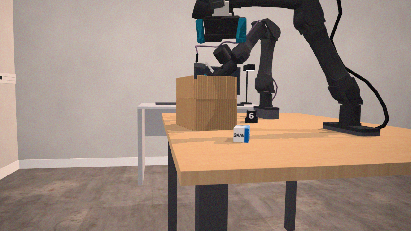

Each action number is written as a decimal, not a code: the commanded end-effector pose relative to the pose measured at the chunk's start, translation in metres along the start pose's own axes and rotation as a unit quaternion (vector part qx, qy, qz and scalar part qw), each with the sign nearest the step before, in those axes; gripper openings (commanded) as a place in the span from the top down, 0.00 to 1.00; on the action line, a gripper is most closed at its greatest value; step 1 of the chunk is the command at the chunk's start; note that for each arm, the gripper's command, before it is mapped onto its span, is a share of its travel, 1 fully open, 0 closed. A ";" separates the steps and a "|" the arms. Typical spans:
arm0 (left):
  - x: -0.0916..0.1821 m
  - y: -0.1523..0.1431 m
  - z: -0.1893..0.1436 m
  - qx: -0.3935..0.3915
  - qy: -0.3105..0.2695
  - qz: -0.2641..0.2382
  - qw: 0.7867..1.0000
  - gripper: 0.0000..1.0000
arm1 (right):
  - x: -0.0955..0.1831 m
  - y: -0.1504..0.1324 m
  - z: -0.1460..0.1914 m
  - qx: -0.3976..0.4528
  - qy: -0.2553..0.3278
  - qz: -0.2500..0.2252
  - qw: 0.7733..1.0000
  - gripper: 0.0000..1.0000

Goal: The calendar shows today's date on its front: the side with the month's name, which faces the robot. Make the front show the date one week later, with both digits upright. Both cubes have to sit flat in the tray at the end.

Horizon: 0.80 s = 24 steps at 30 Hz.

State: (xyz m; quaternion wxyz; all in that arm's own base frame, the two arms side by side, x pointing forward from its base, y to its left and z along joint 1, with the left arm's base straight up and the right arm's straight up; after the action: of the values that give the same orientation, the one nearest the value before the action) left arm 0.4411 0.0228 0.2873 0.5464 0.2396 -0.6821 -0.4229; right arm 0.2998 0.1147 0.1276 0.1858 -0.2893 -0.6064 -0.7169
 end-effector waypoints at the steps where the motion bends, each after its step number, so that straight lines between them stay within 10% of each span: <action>1: 0.033 0.007 0.015 -0.032 -0.034 0.019 0.999 0.00 | 0.006 -0.005 0.016 0.112 0.016 0.041 0.993 0.00; 12: 0.088 0.012 0.042 -0.075 -0.110 0.052 0.990 0.00 | 0.025 -0.025 0.042 0.296 0.068 0.086 0.949 0.00; 24: 0.152 0.015 0.095 -0.142 -0.225 0.092 0.960 0.00 | 0.059 -0.056 0.069 0.537 0.152 0.128 0.820 0.00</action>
State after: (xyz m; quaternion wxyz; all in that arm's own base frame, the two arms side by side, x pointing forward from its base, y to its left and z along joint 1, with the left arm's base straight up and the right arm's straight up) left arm 0.3320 -0.0555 0.3671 0.4582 0.0290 -0.7407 -0.4905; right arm 0.2404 0.1900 0.1283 0.4473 -0.1336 -0.8049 -0.3663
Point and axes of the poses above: on each arm, the point where the finger pads meet when closed, its own x axis back along the fingers, its own z axis across the jaws, y = z × x, the point moved 7 cm from there along x, back along the fingers, and after that the axes turned 3 degrees about x, right-handed, at the moved point
